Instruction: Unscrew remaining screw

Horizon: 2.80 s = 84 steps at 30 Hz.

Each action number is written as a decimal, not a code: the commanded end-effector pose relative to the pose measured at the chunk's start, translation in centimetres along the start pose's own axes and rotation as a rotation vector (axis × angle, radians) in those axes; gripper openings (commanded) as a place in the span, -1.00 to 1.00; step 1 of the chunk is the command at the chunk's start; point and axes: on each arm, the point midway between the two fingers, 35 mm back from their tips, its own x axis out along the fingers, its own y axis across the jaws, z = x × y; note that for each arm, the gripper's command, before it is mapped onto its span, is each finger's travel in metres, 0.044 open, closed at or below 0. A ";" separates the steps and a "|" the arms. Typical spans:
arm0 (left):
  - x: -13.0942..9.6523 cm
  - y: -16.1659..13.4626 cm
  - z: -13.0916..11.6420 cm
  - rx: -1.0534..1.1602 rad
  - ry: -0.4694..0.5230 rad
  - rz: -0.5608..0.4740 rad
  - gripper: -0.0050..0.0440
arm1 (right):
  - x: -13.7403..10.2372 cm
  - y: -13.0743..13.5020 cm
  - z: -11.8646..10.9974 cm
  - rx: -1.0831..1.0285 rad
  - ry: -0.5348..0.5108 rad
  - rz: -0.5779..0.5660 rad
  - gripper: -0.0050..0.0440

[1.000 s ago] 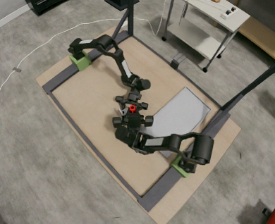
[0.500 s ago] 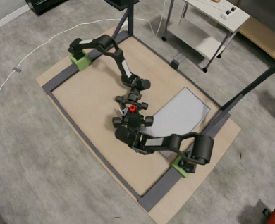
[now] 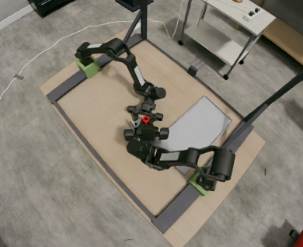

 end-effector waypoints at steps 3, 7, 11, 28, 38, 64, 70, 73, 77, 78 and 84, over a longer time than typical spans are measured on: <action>0.0 0.4 0.9 0.034 -0.014 0.007 -0.24 | 0.1 0.6 1.5 0.036 -0.011 0.003 0.20; 0.0 0.4 0.9 0.034 -0.014 0.007 -0.24 | 0.1 0.6 1.5 0.036 -0.011 0.003 0.20; 0.0 0.6 0.8 0.031 -0.013 0.008 -0.24 | 0.1 0.6 1.5 0.036 -0.011 0.003 0.20; -0.1 0.4 0.7 0.028 -0.015 0.008 -0.24 | 0.1 0.6 1.5 0.036 -0.011 0.003 0.20; -0.1 0.4 0.8 0.033 -0.021 0.008 -0.24 | 0.1 0.6 1.5 0.036 -0.011 0.003 0.20; -0.1 0.2 0.2 0.013 -0.024 0.003 -0.24 | 0.1 0.6 1.5 0.036 -0.011 0.003 0.20; -0.1 0.4 0.7 0.033 -0.028 0.008 -0.24 | 0.1 0.6 1.5 0.036 -0.011 0.003 0.20; -0.1 0.4 0.7 0.033 -0.028 0.008 -0.24 | 0.1 0.6 1.5 0.036 -0.011 0.003 0.20; -0.1 0.4 0.7 0.033 -0.028 0.008 -0.24 | 0.1 0.6 1.5 0.036 -0.011 0.003 0.20; -0.1 0.4 0.7 0.033 -0.028 0.008 -0.24 | 0.1 0.6 1.5 0.036 -0.011 0.003 0.20; -0.1 0.4 0.7 0.033 -0.028 0.008 0.35 | 0.1 0.6 1.5 0.036 -0.011 0.003 0.20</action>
